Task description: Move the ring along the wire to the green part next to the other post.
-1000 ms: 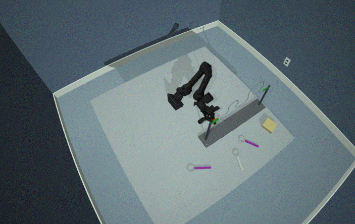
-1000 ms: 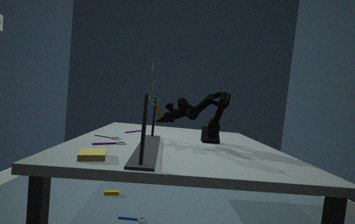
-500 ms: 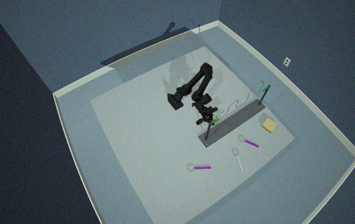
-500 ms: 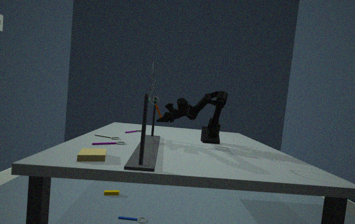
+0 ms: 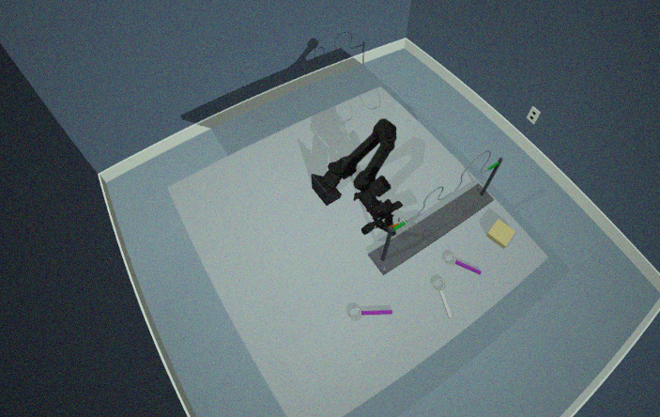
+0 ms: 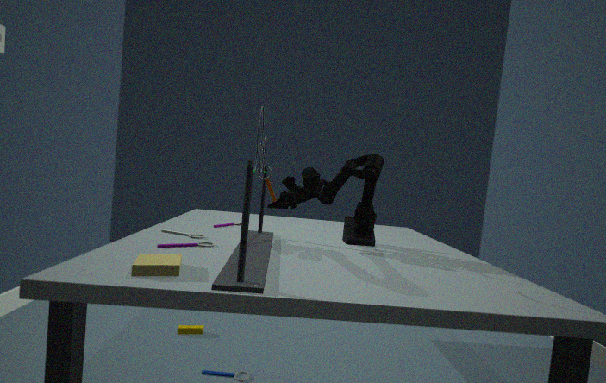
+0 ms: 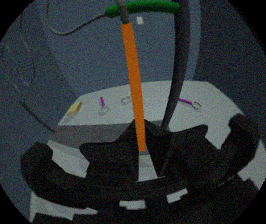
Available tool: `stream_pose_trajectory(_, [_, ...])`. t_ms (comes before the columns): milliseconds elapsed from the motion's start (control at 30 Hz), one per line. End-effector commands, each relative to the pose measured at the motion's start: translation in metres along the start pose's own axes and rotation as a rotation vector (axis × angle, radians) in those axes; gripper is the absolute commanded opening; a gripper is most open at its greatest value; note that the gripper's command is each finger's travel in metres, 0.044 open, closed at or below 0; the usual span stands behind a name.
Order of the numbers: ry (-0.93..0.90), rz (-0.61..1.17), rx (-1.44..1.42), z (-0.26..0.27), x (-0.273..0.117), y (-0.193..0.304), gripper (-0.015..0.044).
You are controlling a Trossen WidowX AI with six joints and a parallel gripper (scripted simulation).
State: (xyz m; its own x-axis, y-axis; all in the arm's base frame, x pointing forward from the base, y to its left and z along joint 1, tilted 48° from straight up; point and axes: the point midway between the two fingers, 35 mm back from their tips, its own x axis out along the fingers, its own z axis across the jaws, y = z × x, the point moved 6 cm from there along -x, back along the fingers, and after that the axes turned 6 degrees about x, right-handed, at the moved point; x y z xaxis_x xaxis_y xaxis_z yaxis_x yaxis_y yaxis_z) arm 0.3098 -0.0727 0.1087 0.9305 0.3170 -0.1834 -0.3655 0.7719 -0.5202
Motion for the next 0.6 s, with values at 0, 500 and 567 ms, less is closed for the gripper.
stream_pose_trajectory(0, [0.000, -0.002, -0.006, -0.003, 0.000, 0.000, -0.0150])
stream_pose_trajectory(500, [-0.001, -0.002, -0.005, -0.005, 0.006, 0.015, -0.0150])
stream_pose_trajectory(567, [-0.001, -0.002, -0.005, -0.005, 0.006, 0.015, -0.0150])
